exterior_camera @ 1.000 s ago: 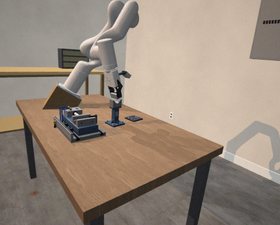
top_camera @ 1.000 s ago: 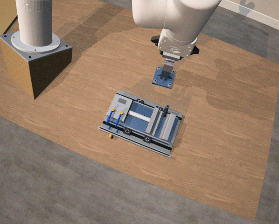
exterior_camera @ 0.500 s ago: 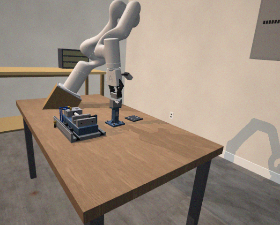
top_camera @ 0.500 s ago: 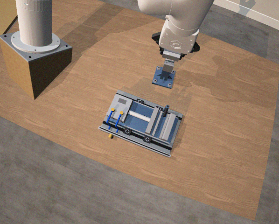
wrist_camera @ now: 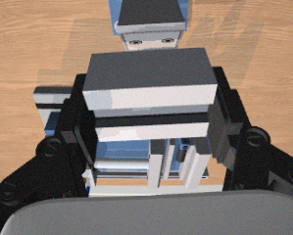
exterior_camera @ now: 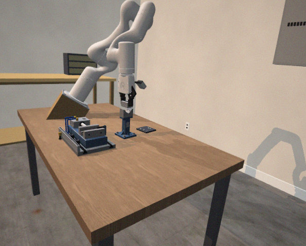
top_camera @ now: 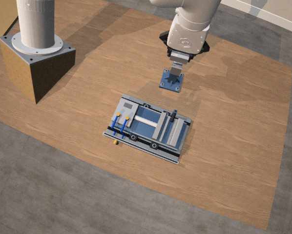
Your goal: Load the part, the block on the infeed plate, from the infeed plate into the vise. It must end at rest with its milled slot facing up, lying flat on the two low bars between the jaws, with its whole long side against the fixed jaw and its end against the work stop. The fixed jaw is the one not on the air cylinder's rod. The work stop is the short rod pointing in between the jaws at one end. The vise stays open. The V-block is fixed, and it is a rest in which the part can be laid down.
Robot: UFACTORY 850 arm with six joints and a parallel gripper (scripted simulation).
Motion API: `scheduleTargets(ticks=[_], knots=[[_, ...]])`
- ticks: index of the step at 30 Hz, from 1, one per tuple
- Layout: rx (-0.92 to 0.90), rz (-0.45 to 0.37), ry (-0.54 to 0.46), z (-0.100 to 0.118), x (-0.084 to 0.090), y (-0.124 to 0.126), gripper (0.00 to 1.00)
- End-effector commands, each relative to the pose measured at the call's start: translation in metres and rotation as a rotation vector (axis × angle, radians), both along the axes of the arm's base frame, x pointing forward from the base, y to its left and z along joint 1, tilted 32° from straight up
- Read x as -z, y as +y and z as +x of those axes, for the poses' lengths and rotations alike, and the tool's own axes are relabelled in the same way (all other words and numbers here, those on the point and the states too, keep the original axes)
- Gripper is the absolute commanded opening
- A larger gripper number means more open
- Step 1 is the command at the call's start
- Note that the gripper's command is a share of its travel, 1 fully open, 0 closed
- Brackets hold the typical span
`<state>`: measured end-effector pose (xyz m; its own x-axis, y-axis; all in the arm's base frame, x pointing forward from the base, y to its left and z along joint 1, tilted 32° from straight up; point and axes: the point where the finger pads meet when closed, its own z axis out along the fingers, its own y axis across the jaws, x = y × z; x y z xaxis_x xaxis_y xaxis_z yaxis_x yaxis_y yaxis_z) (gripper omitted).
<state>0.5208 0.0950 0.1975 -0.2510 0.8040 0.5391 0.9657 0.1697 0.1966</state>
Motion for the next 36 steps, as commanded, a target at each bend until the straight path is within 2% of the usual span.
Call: scheduleTargets(ticks=[1, 13, 36], knots=[[0.003, -0.014, -0.003, 0.0005, -0.0007, -0.0001, 0.00], [0.009, -0.045, -0.009, 0.0004, -0.0009, 0.0002, 0.00], [0.010, -0.048, -0.010, 0.0005, -0.0009, 0.0002, 0.00]])
